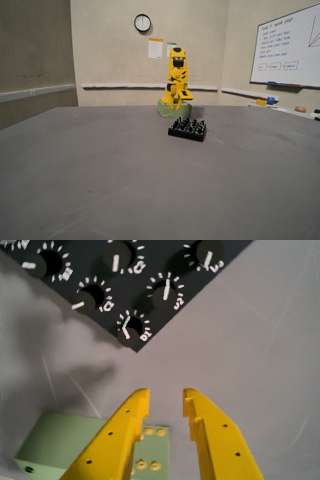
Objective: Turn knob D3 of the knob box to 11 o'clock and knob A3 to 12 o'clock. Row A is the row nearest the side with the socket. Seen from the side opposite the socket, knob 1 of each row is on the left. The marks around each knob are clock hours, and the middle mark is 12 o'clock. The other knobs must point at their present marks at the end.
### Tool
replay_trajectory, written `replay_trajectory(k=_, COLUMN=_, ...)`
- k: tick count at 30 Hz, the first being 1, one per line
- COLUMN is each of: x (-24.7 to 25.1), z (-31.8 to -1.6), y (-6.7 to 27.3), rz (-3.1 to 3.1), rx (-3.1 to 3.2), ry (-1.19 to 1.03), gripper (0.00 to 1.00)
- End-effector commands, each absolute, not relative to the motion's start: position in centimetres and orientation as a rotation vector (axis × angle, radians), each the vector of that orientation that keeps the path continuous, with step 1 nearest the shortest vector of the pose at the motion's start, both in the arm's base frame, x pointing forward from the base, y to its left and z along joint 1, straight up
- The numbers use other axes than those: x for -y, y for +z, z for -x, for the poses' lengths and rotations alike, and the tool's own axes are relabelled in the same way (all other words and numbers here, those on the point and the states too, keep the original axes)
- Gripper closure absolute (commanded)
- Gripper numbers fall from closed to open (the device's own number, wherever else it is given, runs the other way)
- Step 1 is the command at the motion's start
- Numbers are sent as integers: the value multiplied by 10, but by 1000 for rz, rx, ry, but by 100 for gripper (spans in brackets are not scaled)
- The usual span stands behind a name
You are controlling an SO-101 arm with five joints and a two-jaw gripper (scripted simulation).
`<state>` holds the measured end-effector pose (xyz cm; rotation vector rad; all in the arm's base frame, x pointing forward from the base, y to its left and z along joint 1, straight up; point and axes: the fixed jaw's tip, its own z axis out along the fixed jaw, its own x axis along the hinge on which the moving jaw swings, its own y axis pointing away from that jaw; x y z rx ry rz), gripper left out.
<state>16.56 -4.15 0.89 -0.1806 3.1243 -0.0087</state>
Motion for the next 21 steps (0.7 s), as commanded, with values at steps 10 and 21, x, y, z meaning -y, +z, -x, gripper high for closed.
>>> replay_trajectory(k=10, x=39, z=-159, y=9, rz=836, rx=-3026, ry=-2, gripper=91)
replay_trajectory(k=21, x=41, z=-157, y=9, rz=1340, rx=-2839, ry=-3, gripper=91)
